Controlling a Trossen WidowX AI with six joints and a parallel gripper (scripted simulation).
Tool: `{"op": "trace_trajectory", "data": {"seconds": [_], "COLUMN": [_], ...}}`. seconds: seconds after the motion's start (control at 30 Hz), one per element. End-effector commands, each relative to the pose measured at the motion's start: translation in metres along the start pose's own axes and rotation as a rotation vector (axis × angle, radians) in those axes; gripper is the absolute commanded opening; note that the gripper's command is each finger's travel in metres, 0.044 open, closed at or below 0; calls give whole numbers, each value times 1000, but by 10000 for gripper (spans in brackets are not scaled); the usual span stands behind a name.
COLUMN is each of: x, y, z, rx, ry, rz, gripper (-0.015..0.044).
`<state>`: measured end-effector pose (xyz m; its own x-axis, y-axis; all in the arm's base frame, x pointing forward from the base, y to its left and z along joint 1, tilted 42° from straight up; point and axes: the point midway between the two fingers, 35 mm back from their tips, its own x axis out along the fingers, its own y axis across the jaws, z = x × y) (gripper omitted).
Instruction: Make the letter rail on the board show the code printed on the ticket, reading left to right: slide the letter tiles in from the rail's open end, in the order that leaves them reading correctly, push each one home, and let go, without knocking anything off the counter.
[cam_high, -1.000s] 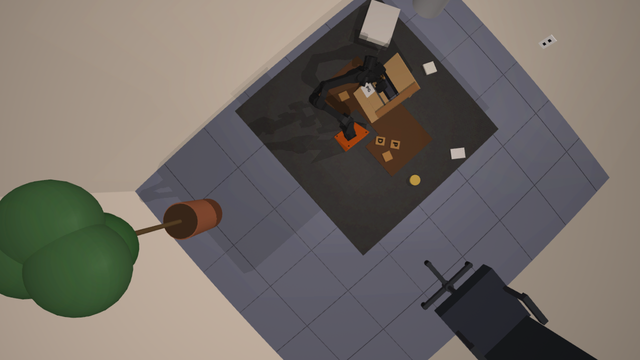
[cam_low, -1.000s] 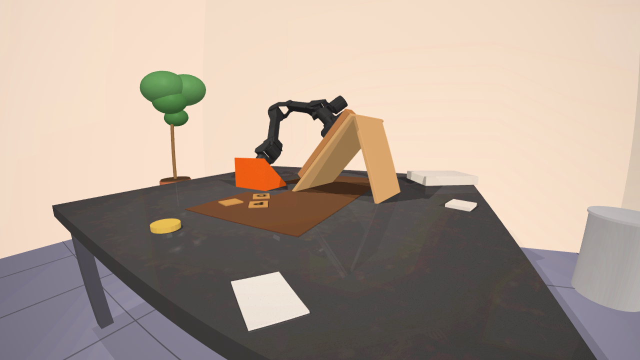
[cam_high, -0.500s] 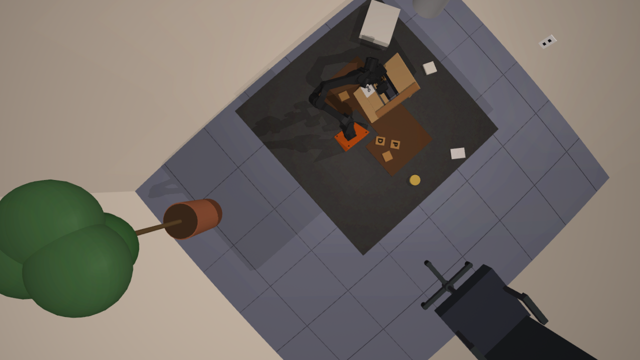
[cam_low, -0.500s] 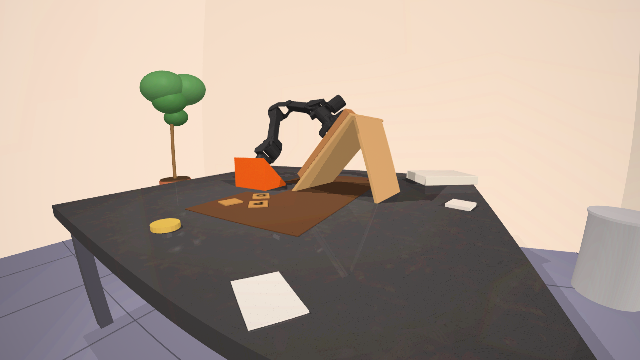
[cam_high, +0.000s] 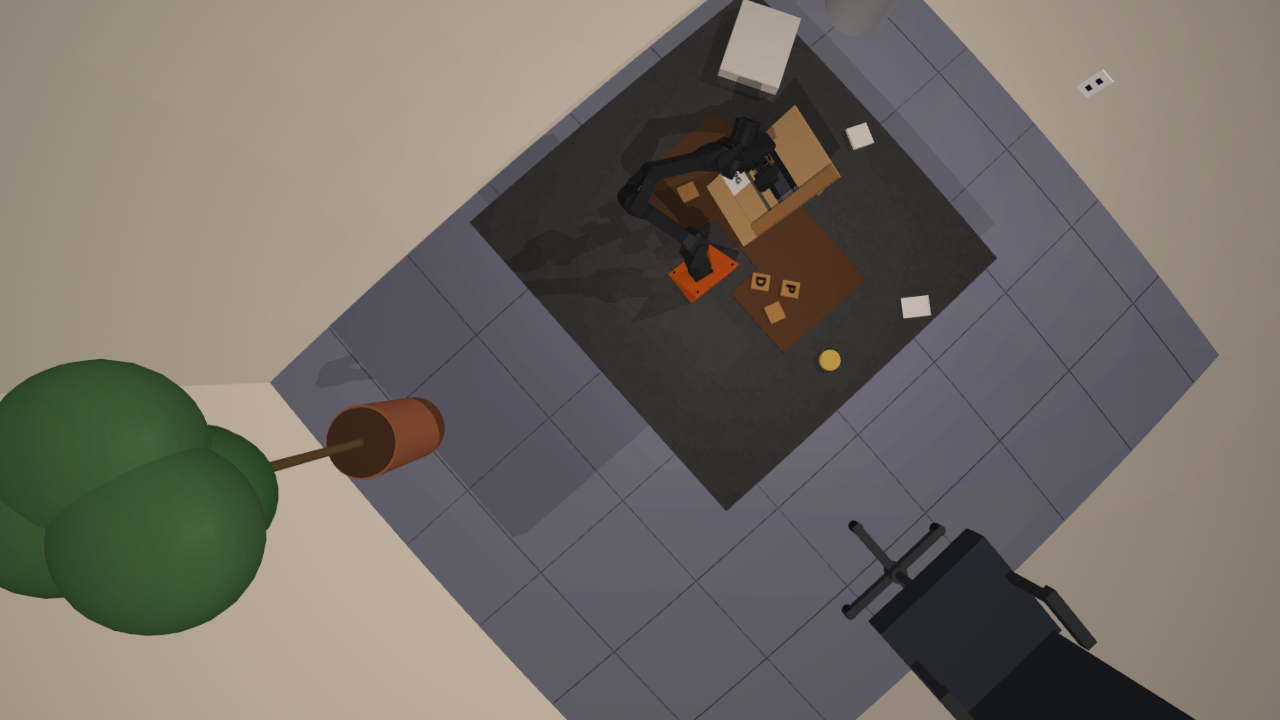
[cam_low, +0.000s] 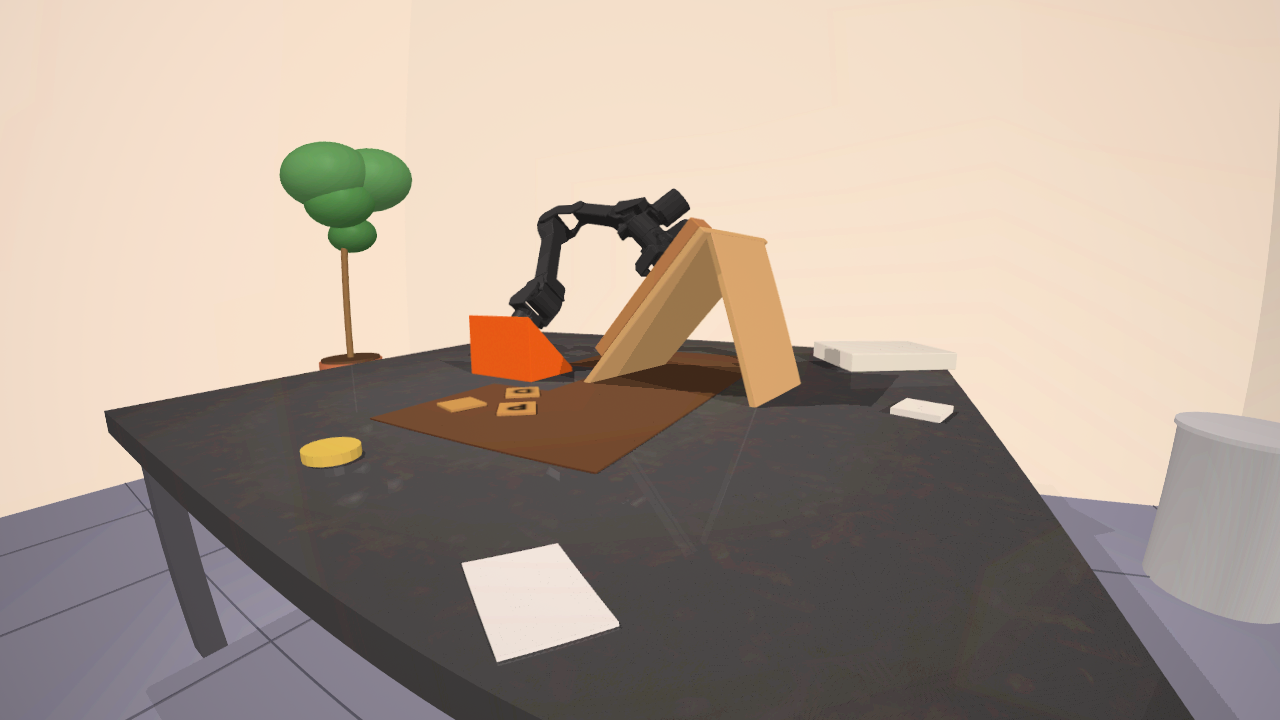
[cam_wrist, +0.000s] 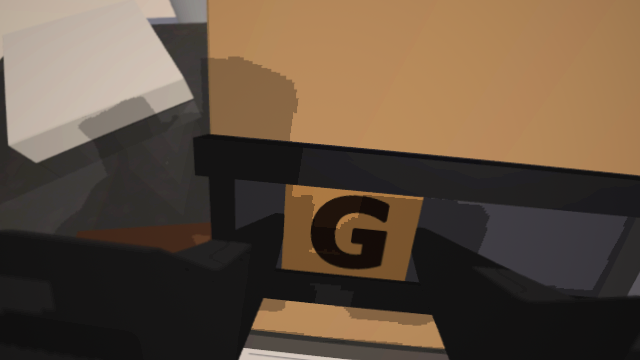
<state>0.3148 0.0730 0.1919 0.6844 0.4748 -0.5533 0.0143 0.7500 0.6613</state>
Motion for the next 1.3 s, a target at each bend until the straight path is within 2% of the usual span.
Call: {"op": "trace_trajectory", "data": {"seconds": [0.0,1.27], "x": [0,1], "y": [-3,-28], "z": [-1,0], "rx": [-4,-4], "ry": [2,3], "rz": [2,1], "gripper": [0,0]}}
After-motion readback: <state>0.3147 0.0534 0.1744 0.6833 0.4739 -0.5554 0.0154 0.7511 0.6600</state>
